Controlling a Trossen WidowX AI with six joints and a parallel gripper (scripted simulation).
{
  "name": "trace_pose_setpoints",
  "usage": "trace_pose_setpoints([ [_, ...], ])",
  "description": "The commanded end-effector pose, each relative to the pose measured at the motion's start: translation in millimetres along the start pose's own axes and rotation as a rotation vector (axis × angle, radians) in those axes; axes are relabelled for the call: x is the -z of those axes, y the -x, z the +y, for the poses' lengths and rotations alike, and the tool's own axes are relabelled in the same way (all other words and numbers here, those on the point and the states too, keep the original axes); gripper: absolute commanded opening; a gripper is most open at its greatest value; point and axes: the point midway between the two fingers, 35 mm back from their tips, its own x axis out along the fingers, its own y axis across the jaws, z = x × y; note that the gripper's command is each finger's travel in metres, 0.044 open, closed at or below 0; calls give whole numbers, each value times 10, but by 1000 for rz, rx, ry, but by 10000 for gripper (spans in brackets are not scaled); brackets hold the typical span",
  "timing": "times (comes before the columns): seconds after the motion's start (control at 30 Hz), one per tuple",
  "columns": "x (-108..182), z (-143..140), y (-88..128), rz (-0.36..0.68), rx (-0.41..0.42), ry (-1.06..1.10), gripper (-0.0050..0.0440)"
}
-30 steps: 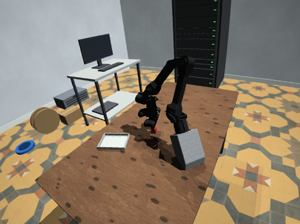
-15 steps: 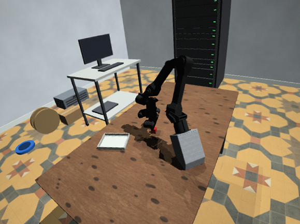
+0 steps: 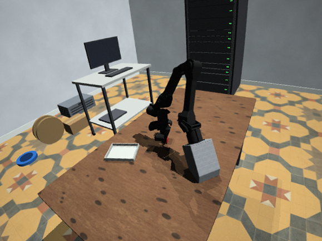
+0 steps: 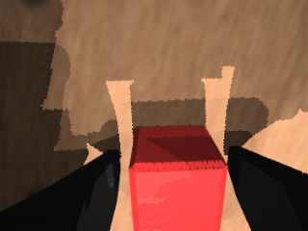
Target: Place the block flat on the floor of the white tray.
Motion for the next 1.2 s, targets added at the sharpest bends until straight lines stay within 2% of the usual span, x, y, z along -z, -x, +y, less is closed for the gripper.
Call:
trace_pose_setpoints([
  [0.0, -7, 0, -8, -6, -2, 0, 232],
  [1.1, -7, 0, -8, -6, -2, 0, 232],
  [1.13, -7, 0, -8, -6, -2, 0, 0],
  [1.17, -7, 0, -8, -6, -2, 0, 0],
])
